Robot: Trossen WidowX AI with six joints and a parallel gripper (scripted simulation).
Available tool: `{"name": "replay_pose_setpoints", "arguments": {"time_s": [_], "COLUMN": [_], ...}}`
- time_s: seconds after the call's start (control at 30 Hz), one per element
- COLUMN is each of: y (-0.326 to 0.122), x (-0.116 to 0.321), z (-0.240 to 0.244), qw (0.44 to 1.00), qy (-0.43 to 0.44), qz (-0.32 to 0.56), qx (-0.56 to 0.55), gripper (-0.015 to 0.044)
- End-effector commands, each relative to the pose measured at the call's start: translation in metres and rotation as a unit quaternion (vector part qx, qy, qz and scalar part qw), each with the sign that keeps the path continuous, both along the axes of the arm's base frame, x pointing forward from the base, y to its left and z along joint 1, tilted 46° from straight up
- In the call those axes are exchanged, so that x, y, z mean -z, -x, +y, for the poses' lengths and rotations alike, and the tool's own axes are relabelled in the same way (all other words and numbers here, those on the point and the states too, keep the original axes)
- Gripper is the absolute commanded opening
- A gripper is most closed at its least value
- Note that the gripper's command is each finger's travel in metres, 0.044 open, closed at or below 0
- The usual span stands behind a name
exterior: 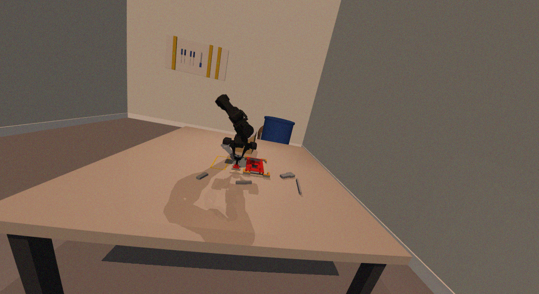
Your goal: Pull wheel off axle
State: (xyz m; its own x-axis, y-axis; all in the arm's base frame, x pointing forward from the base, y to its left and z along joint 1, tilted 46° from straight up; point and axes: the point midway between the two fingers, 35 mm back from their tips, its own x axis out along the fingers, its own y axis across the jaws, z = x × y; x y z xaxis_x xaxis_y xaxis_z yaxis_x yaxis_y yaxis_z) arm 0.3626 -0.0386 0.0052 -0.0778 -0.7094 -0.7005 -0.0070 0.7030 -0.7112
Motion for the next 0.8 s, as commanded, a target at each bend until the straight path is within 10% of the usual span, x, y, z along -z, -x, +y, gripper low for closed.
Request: {"name": "replay_pose_setpoints", "arguments": {"time_s": [0.0, 0.77], "y": [0.0, 0.018], "x": [-0.002, -0.055], "z": [0.003, -0.007], "qw": [1.0, 1.0], "qy": [-0.001, -0.001], "qz": [-0.001, 0.0], "qx": [0.002, 0.0], "gripper": [0.0, 0.0]}}
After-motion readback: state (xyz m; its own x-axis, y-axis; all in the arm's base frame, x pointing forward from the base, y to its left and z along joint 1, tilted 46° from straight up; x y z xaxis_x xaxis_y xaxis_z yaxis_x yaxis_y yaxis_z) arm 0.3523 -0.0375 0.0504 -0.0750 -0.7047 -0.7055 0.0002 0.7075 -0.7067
